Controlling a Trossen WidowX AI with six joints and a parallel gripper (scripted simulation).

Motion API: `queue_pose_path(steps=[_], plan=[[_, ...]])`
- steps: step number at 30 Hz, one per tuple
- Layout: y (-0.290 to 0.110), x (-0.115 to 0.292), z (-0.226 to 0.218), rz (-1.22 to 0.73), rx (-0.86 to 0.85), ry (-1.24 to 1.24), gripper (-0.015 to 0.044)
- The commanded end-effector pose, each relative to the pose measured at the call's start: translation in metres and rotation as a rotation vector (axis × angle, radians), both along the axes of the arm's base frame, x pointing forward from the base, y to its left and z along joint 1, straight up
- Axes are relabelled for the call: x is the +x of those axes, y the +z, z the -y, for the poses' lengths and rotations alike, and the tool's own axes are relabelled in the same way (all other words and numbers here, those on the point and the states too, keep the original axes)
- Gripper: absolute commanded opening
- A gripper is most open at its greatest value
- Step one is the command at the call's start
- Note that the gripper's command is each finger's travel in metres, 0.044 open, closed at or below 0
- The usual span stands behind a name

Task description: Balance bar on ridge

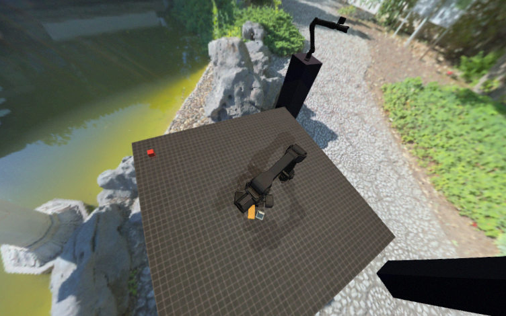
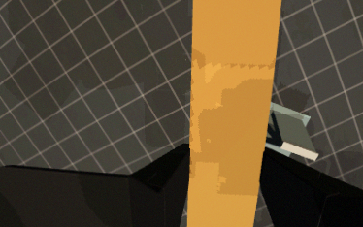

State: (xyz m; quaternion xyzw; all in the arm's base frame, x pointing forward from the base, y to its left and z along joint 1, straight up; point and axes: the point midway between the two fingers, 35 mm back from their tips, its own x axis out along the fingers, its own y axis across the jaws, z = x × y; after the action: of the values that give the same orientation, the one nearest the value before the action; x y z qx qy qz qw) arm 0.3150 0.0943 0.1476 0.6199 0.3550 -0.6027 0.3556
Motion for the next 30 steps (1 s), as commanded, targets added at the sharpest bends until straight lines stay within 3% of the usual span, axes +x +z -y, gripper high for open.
queue_pose_path(steps=[1, 18, 30], plan=[[0.002, -0.004, -0.013, 0.006, 0.0, -0.058, 0.0], [0.002, -0.025, -0.072, 0.0, 0.011, -0.313, 0.0], [-0.013, -0.024, -0.075, 0.0, 0.011, -0.316, 0.0]])
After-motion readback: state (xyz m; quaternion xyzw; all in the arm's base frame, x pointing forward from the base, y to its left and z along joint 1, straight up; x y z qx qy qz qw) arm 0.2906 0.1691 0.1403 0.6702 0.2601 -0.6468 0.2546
